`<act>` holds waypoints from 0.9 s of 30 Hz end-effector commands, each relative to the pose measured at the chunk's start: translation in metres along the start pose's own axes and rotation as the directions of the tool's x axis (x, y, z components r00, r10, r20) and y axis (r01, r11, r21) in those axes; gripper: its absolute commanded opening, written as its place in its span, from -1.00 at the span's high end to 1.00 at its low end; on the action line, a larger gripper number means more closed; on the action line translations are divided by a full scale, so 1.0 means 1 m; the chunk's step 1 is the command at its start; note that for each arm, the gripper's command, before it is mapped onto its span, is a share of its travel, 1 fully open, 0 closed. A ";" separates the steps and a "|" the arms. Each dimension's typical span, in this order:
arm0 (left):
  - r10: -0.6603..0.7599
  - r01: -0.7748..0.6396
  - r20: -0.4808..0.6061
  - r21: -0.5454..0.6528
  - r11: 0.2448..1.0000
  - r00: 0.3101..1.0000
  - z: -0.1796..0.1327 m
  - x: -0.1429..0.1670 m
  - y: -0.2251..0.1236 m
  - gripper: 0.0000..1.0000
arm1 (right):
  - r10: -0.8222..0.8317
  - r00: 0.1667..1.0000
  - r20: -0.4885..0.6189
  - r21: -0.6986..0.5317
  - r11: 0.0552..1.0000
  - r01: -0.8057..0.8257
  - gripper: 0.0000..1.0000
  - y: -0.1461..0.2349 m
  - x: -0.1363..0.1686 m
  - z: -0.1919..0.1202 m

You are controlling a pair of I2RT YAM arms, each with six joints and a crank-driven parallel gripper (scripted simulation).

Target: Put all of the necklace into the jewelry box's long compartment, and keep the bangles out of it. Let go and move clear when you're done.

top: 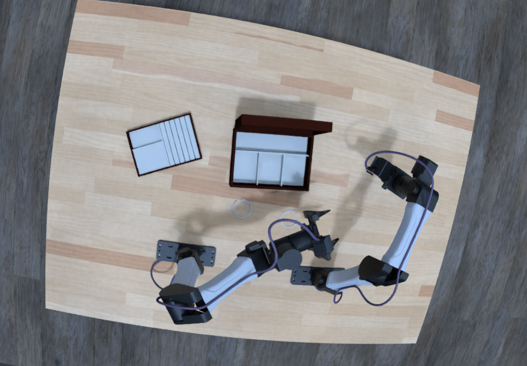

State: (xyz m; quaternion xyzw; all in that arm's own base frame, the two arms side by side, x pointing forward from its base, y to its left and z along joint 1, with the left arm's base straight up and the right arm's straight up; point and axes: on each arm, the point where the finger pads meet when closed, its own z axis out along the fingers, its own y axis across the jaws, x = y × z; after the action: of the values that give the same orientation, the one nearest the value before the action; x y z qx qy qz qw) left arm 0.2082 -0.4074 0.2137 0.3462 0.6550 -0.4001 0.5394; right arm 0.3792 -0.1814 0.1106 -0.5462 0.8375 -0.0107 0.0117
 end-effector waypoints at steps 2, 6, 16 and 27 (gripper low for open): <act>-0.040 0.040 -0.039 0.005 0.999 0.998 -0.016 0.000 0.000 -1.00 | -0.001 1.000 0.024 0.091 0.996 -0.001 1.00 -0.002 -0.013 -0.024; -0.065 0.065 -0.061 0.001 0.998 0.996 -0.025 0.000 0.001 -1.00 | -0.011 0.999 0.030 0.114 0.993 0.008 1.00 0.001 -0.025 -0.029; -0.114 0.114 -0.107 -0.010 0.993 0.988 -0.046 0.004 0.003 -1.00 | -0.034 0.999 0.030 0.176 0.984 0.029 1.00 0.009 -0.052 -0.041; -0.181 0.179 -0.164 -0.030 0.983 0.970 -0.075 0.010 0.004 -1.00 | -0.086 0.995 0.047 0.291 0.954 0.068 1.00 0.025 -0.108 -0.066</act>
State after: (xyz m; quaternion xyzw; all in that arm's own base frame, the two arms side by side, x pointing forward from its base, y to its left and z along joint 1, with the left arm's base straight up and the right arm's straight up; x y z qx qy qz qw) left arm 0.1843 -0.3497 0.2125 0.3172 0.7166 -0.4098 0.4669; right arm 0.3906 -0.0838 0.1510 -0.5800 0.8071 -0.0744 0.0821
